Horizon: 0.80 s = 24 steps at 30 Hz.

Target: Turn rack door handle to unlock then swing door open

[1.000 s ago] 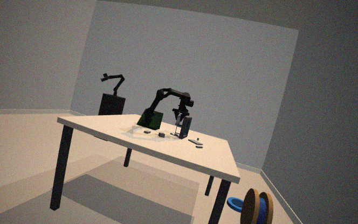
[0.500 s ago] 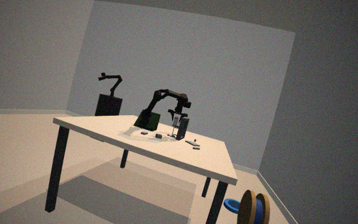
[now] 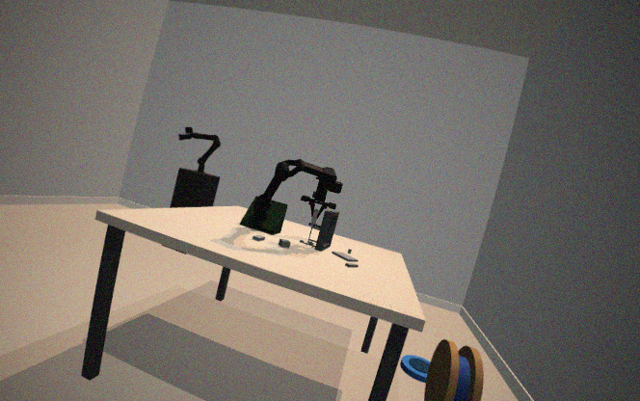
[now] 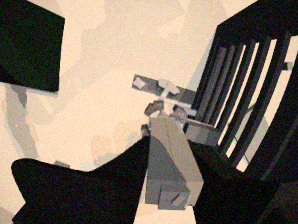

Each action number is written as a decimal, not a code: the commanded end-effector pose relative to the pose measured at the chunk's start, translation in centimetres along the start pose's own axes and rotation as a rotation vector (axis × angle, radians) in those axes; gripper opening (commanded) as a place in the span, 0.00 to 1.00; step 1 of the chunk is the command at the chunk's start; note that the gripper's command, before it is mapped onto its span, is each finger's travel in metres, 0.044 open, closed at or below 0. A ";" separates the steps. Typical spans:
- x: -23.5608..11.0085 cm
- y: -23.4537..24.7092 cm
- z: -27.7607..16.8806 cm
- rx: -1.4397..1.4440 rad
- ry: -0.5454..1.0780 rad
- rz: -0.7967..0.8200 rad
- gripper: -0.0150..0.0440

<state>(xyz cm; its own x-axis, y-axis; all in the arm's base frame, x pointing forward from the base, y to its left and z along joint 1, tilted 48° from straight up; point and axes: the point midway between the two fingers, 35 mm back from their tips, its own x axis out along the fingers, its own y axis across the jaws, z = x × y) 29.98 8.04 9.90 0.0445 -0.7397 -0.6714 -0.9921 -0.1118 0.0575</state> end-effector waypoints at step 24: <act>0.0 0.7 0.6 0.222 -0.001 0.000 0.29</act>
<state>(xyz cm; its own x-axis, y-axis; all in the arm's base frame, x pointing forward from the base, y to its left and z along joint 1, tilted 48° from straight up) 29.82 8.07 9.82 0.0486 -0.7392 -0.6717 -0.9971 0.0033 -0.0757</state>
